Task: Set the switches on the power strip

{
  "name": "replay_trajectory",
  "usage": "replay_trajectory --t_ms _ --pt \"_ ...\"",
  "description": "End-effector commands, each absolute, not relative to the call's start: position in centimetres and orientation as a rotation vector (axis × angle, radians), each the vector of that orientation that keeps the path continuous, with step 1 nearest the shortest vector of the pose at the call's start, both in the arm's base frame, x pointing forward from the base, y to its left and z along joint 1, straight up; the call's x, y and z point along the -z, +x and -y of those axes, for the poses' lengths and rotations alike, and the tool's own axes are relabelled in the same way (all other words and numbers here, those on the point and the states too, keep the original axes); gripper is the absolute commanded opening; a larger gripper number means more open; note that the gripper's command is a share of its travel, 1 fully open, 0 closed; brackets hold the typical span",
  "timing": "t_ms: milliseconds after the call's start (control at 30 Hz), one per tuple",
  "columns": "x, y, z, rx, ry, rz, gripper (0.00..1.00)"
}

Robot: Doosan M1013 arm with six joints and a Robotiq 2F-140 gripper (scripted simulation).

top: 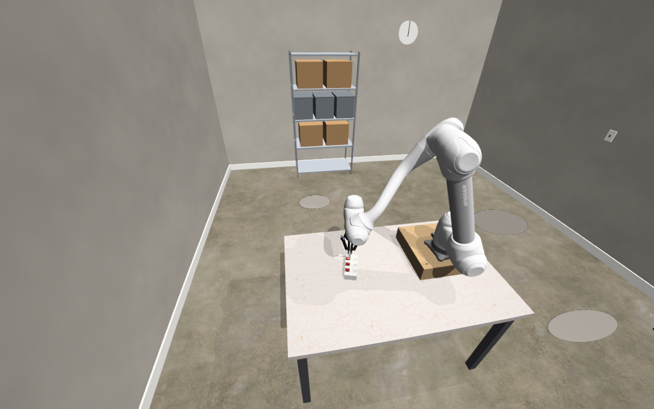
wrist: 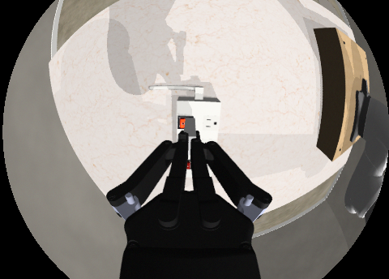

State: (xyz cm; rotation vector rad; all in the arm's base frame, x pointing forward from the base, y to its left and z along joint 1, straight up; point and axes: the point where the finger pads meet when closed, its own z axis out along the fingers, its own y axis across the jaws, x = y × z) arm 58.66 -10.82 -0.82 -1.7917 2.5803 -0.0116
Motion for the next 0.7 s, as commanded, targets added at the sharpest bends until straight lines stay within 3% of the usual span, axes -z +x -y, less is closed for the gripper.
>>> replay_trajectory --t_ms 0,667 --pt "-0.1 58.7 10.8 0.011 -1.792 -2.580 0.00" --pt "-2.1 58.6 10.8 0.011 -1.792 -2.580 0.00"
